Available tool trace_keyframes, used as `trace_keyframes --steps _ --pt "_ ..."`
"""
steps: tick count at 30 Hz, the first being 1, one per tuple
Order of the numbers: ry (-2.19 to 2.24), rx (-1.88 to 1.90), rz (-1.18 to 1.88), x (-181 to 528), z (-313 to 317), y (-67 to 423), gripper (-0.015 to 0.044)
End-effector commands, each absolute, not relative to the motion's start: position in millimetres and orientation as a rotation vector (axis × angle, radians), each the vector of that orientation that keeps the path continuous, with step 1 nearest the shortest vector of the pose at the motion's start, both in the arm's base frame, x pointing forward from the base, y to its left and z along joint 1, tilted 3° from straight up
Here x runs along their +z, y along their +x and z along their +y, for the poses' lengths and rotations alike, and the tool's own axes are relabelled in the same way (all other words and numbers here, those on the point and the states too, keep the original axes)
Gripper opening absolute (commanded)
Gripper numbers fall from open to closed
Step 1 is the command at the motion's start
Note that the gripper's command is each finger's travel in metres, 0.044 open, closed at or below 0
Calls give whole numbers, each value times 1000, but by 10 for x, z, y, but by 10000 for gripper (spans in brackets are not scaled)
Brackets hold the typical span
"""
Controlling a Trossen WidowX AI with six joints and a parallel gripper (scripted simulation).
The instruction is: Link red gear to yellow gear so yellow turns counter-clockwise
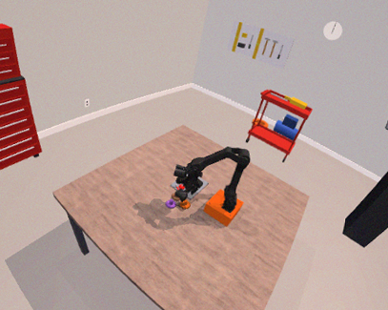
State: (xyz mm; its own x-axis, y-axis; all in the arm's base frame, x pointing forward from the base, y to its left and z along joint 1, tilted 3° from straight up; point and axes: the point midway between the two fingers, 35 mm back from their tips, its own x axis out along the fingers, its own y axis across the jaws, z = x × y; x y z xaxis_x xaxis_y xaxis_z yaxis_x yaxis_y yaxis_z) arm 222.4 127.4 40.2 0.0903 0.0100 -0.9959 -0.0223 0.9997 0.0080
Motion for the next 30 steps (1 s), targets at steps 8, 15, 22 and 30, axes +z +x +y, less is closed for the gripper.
trace_keyframes --steps 8,15,22,30 --pt "-17 9 1493 258 1268 2246 440" --pt "-17 9 1493 169 1269 2255 440" --pt "-17 9 1493 56 1268 2263 440" --pt "-17 9 1493 -14 1265 2265 440"
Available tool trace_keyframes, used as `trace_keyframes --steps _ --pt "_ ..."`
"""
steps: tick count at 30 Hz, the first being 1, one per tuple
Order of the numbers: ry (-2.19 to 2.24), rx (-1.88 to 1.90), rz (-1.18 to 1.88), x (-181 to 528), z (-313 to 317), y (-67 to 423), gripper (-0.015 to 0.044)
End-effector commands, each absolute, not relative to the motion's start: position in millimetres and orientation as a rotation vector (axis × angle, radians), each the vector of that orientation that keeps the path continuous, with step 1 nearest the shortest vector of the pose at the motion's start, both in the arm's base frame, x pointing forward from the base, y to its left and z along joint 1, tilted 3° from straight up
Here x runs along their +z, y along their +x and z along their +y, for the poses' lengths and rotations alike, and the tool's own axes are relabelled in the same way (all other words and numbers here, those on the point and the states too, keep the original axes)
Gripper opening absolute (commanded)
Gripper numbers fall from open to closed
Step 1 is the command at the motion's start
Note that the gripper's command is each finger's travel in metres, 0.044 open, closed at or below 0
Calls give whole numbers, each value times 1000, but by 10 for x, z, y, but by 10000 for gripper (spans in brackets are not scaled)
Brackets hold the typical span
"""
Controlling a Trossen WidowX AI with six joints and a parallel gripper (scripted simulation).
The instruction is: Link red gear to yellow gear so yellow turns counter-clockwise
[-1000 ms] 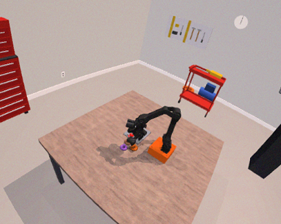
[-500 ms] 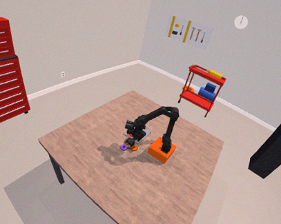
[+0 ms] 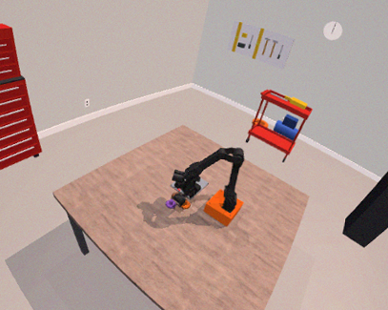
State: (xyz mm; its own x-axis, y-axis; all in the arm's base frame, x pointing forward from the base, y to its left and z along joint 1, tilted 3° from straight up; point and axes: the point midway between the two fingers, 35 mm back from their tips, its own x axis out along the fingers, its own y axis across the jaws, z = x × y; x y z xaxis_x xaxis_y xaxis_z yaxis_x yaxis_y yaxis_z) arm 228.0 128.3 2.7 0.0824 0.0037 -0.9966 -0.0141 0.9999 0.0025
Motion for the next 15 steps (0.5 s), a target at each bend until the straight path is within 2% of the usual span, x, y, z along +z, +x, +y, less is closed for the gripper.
trace_keyframes --steps 1,5,15 --pt "-17 9 1493 -14 1265 2265 440" --pt "-17 9 1493 -14 1265 2265 440" --pt "-17 9 1493 -14 1265 2265 177"
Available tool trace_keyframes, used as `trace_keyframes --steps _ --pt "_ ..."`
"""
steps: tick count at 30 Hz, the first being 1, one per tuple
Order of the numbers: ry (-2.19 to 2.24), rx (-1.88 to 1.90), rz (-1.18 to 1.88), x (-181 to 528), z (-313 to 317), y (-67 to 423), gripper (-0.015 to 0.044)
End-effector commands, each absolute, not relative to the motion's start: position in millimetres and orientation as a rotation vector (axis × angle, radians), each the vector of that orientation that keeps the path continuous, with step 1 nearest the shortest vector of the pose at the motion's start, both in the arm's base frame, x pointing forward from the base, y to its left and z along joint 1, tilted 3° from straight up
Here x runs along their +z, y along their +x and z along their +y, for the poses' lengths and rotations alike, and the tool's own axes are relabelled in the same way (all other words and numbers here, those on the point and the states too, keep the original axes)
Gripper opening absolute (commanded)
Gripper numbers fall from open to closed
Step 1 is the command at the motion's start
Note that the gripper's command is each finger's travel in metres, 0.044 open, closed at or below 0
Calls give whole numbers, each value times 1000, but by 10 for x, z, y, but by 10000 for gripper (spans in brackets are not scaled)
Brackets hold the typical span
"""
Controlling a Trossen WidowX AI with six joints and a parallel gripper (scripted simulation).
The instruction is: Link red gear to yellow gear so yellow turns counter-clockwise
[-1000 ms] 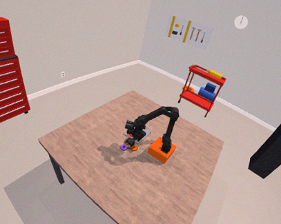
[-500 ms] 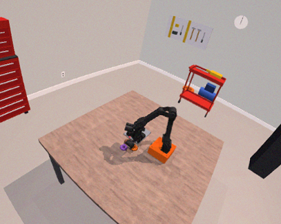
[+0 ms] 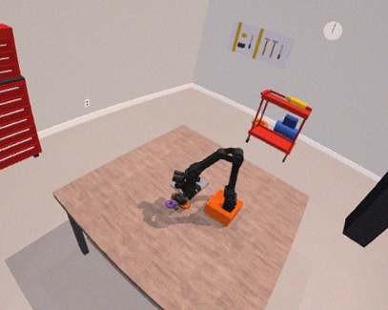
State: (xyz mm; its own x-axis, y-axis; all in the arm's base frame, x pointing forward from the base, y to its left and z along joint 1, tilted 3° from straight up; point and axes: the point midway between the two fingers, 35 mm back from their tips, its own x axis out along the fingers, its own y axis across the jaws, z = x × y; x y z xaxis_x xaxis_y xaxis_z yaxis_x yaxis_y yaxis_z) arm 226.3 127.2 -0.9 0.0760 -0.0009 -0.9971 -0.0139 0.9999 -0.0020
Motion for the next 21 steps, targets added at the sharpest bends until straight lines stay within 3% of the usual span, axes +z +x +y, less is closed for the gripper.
trace_keyframes --steps 1,4,12,21 --pt "-17 9 1493 -14 1265 2265 151" --pt "-17 9 1493 -14 1265 2265 72" --pt "-17 9 1493 -14 1265 2265 0" --pt "-17 9 1493 168 1309 2291 0"
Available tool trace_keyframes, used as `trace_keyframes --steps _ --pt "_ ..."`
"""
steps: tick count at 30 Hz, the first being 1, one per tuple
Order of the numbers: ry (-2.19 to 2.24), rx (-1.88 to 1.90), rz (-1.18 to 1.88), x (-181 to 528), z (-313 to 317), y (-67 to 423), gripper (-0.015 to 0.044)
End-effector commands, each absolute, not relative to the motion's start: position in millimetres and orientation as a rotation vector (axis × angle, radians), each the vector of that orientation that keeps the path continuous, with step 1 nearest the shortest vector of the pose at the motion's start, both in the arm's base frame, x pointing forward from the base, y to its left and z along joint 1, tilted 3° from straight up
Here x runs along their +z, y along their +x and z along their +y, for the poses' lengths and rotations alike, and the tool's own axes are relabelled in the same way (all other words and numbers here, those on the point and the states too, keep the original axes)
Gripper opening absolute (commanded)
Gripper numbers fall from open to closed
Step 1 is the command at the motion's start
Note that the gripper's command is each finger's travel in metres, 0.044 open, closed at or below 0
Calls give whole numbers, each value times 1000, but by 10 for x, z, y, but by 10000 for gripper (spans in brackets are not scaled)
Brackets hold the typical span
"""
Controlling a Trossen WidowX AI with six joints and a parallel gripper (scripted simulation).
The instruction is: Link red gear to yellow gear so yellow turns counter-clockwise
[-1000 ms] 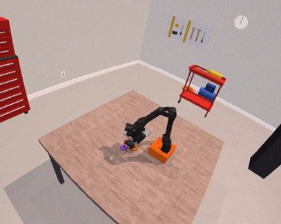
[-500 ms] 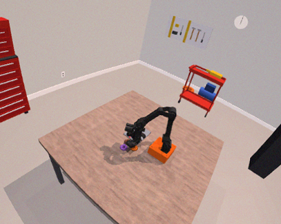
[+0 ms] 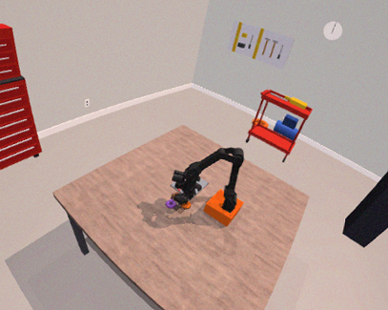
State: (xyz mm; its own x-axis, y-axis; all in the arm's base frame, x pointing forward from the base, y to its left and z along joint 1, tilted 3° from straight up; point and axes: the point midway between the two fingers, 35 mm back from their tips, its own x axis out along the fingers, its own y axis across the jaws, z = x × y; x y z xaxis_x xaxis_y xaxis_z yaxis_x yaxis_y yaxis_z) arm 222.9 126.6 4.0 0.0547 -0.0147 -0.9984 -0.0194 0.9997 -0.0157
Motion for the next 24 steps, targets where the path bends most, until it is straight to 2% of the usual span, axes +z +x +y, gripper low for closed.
trace_keyframes --steps 1,24 --pt "-17 10 1493 192 1315 2294 0" --pt "-16 10 1492 792 1396 2281 0"
